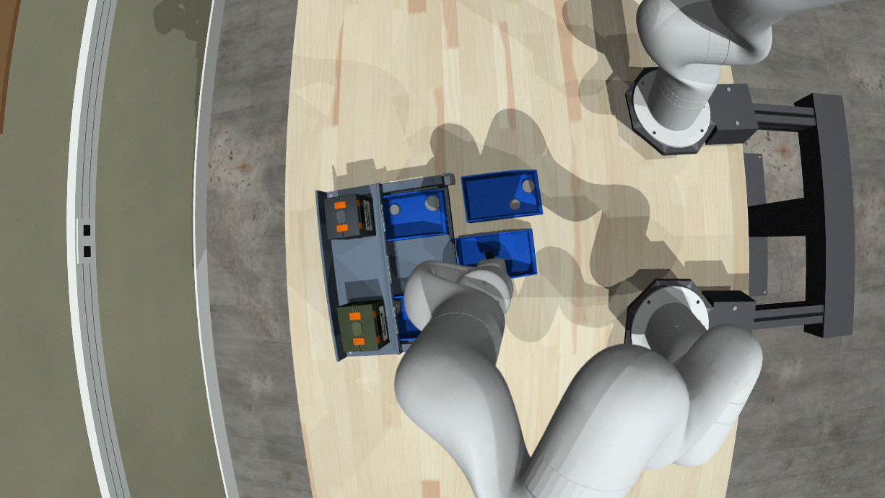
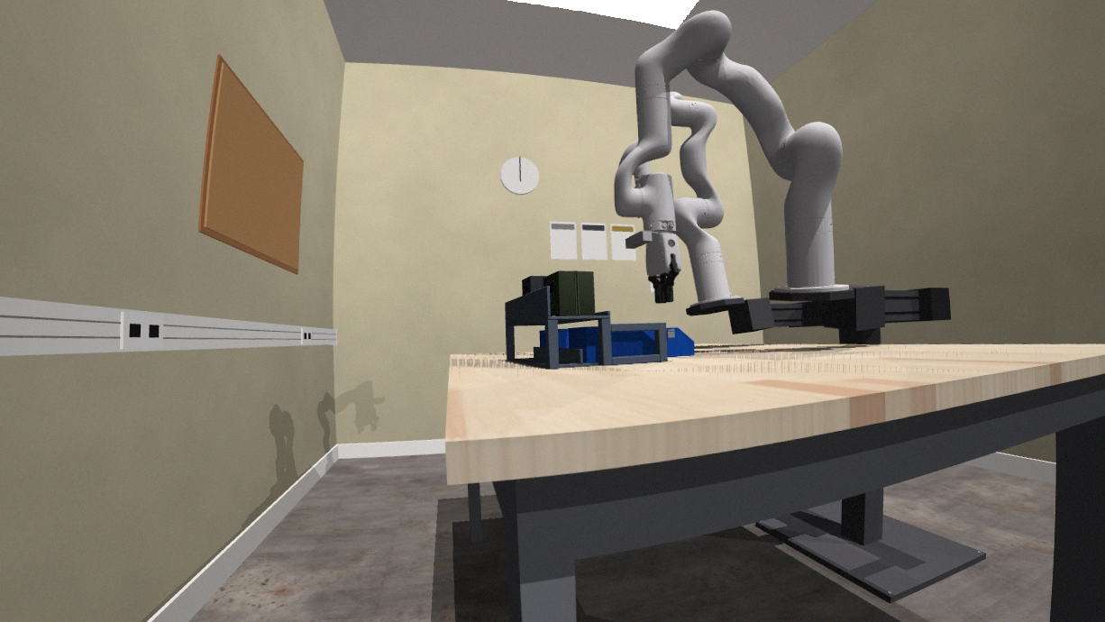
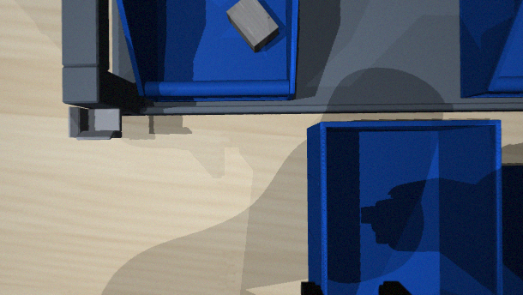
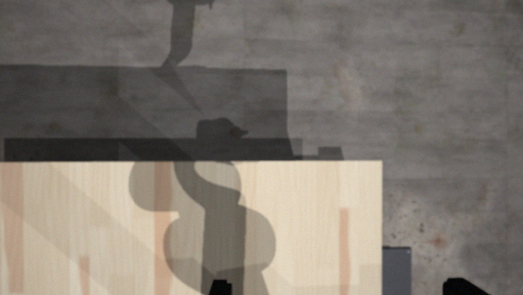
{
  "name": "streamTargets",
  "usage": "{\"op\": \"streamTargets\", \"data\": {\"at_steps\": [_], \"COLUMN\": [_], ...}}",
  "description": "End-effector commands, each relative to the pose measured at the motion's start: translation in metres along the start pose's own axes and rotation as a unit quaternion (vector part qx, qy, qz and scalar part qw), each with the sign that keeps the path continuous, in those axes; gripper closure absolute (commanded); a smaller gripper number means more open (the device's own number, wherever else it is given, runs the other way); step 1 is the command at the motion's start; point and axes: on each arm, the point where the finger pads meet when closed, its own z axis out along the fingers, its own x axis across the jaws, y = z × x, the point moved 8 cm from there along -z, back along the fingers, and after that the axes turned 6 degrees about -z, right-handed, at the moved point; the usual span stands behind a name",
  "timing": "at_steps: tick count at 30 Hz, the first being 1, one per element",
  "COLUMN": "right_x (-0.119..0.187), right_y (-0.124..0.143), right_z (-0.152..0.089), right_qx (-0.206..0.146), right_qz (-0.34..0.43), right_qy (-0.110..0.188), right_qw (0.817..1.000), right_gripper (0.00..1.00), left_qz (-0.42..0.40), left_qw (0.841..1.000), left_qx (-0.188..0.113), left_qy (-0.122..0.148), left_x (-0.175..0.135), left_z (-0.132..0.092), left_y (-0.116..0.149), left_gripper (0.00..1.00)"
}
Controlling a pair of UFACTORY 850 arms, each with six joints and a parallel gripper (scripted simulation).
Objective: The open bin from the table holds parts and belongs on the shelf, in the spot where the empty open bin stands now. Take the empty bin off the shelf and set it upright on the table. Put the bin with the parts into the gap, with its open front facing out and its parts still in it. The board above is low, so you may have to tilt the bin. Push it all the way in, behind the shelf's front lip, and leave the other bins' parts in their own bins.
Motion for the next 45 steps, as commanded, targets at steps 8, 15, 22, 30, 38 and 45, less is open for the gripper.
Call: {"op": "streamTargets", "data": {"at_steps": [8, 15, 22, 30, 38, 45], "right_x": [0.0, 0.0, 0.0, 0.0, 0.0, 0.0], "right_y": [0.0, 0.0, 0.0, 0.0, 0.0, 0.0], "right_z": [-0.001, -0.001, -0.001, -0.001, -0.001, -0.001], "right_qx": [0.001, 0.001, 0.001, 0.001, 0.001, 0.001], "right_qz": [0.0, 0.0, 0.0, 0.0, 0.0, 0.0], "right_qy": [0.0, 0.0, 0.0, 0.0, 0.0, 0.0], "right_qw": [1.0, 1.0, 1.0, 1.0, 1.0, 1.0], "right_gripper": [0.0, 0.0, 0.0, 0.0, 0.0, 0.0], "left_qz": [0.0, 0.0, 0.0, 0.0, 0.0, 0.0], "left_qw": [1.0, 1.0, 1.0, 1.0, 1.0, 1.0], "left_qx": [0.003, 0.003, 0.003, 0.003, 0.003, 0.003], "left_qy": [0.001, 0.001, 0.001, 0.001, 0.001, 0.001], "left_x": [0.0, 0.0, 0.001, 0.001, 0.001, 0.001], "left_z": [0.015, 0.028, 0.039, 0.049, 0.054, 0.054], "left_y": [0.0, -0.001, -0.001, -0.001, -0.001, -0.001], "left_gripper": [0.73, 0.73, 0.73, 0.73, 0.73, 0.73]}}
